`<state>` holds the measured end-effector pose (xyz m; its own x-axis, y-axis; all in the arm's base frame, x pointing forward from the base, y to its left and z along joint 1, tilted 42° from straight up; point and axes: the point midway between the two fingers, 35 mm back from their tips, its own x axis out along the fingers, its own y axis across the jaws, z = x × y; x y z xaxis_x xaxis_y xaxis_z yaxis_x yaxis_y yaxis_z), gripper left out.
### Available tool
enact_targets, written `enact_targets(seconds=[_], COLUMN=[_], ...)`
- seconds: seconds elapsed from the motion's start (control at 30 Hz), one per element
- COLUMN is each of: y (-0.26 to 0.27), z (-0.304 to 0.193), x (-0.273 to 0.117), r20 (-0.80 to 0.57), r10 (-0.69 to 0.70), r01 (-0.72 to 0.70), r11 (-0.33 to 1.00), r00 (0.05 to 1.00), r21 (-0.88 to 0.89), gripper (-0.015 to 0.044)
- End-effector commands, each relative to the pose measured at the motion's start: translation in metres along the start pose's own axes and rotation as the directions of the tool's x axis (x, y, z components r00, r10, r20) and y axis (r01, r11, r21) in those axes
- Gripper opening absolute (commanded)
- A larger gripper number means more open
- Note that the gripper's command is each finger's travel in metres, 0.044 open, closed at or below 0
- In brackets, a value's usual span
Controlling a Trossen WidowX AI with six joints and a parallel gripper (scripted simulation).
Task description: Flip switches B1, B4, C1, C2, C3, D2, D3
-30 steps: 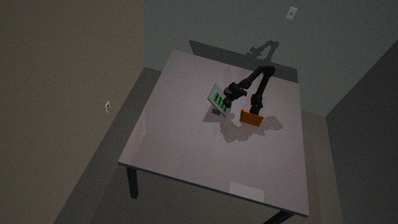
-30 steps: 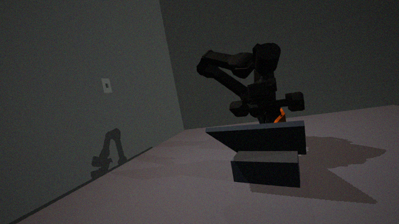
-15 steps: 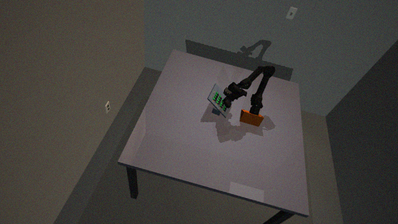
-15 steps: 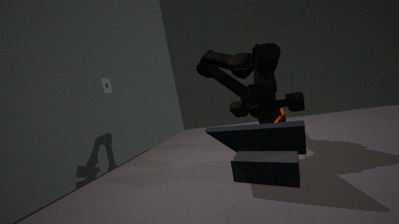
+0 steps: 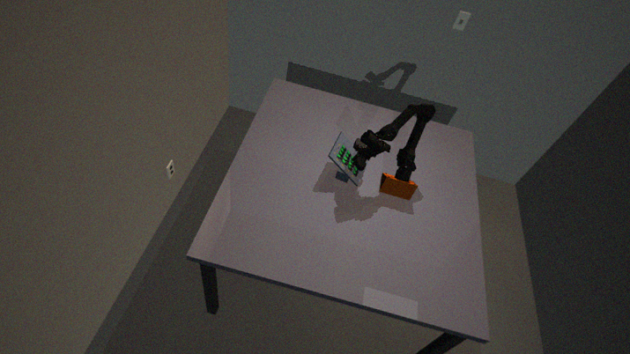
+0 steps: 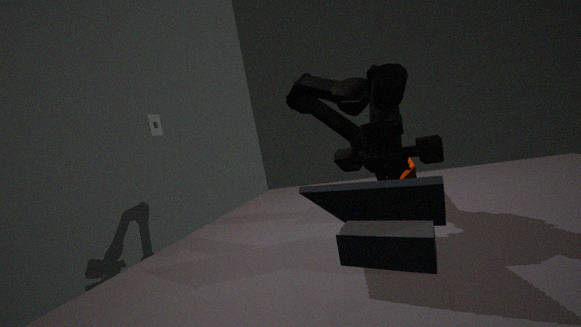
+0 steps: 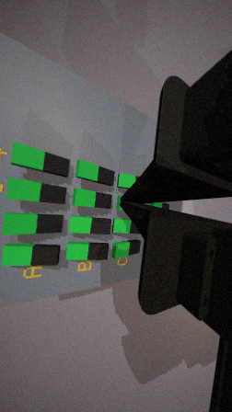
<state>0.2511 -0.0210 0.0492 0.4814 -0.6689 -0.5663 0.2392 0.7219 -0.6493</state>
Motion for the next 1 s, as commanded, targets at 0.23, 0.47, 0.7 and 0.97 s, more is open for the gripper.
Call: enact_targets(seconds=[0.23,0.47,0.7,0.97], y=[0.001,0.001,0.001,0.003], z=[-0.002,-0.002,-0.002,-0.004], x=[0.002,0.003,0.004,-0.054], r20=[-0.005,-0.004,-0.004,0.013], r10=[0.005,0.005,0.005,0.01], r01=[-0.005,-0.005,-0.005,-0.01], r11=[1.0,1.0,1.0,1.0], r00=[1.0,1.0,1.0,1.0], r21=[-0.006,-0.006,-0.006,-0.006], gripper=[0.0,0.0,0.0,0.0])
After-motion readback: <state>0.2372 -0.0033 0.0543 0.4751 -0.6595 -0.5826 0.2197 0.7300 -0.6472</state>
